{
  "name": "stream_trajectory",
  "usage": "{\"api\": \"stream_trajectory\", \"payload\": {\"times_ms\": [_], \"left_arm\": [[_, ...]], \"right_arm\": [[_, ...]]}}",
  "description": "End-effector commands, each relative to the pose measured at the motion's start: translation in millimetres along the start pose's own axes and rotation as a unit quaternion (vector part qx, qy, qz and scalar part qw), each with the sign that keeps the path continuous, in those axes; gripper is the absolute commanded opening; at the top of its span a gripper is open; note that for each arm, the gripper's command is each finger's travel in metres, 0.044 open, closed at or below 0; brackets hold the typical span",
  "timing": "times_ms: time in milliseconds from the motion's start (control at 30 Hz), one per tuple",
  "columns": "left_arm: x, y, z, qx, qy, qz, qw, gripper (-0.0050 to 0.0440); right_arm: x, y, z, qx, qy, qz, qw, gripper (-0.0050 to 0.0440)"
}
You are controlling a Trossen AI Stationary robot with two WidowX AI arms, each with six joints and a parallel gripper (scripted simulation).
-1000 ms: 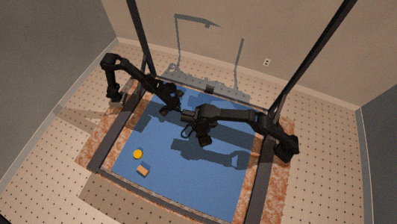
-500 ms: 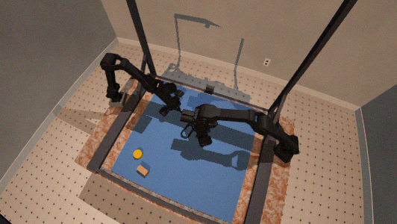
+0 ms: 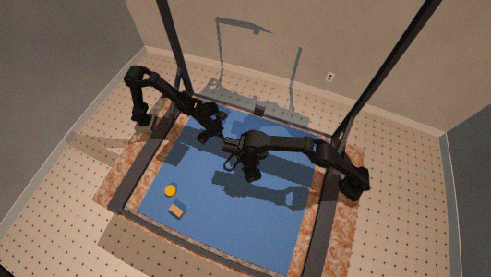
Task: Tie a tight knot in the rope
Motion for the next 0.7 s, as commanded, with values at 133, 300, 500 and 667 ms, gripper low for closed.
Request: {"api": "stream_trajectory", "payload": {"times_ms": [133, 300, 500, 667], "left_arm": [[2.8, 3.7, 2.6, -0.009, -0.003, 0.008, 1.0, 0.0125], [2.8, 2.5, 2.6, -0.009, -0.003, 0.007, 1.0, 0.0125], [2.8, 2.1, 2.7, -0.008, -0.003, 0.007, 1.0, 0.0125], [2.9, -0.4, 2.8, -0.008, -0.003, 0.006, 1.0, 0.0125]], "right_arm": [[-7.0, 5.0, 1.9, -0.003, -0.004, -0.012, 1.0, 0.003], [-7.0, 5.0, 1.9, -0.003, -0.004, -0.012, 1.0, 0.003], [-7.0, 5.0, 1.9, -0.003, -0.004, -0.012, 1.0, 0.003], [-7.0, 5.0, 1.9, -0.003, -0.004, -0.012, 1.0, 0.003]]}}
Point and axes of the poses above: on each arm, the point midway between the two fingers, 35 mm back from their tips, its own y axis back along the fingers, its own z axis across the jaws, x = y × z, the point moved 6 cm from there along y, back along the fingers, and after that the axes turned 12 degrees about y, right-handed, at the moved point
